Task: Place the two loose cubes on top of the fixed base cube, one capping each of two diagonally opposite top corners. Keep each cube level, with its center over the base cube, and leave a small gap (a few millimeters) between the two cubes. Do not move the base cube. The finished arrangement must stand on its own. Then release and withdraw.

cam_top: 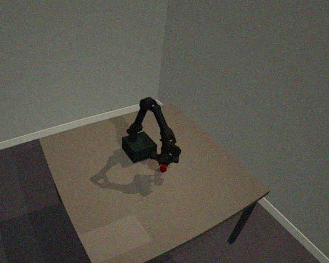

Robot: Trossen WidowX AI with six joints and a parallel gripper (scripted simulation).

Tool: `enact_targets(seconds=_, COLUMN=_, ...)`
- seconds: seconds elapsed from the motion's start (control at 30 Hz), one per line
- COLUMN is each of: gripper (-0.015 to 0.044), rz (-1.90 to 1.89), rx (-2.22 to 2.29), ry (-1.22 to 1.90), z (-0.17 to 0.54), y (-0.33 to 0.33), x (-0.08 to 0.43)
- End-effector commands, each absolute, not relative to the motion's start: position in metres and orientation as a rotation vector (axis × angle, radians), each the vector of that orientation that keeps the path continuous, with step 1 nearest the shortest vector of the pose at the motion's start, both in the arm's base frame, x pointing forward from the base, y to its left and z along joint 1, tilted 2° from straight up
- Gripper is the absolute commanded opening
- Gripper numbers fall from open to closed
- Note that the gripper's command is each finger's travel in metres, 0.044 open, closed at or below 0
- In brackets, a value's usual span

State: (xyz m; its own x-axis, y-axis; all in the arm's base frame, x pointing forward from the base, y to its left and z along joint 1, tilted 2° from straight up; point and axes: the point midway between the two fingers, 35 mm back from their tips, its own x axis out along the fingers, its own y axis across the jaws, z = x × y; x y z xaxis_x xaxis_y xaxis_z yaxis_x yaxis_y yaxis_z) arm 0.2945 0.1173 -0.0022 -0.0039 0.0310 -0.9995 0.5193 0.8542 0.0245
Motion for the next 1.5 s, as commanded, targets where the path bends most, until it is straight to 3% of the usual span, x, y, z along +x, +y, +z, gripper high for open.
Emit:
enact_targets(seconds=0.0, gripper=0.0205, rz=-0.403, rx=0.452, ry=1.538, z=0.006, y=0.117, x=0.296)
enact_targets(seconds=1.2, gripper=0.0205, rz=-0.403, rx=0.452, ry=1.538, z=0.052, y=0.116, x=0.296)
enact_targets(seconds=1.47, gripper=0.04, rz=-0.406, rx=0.455, ry=1.537, z=0.06, y=0.115, x=0.296)
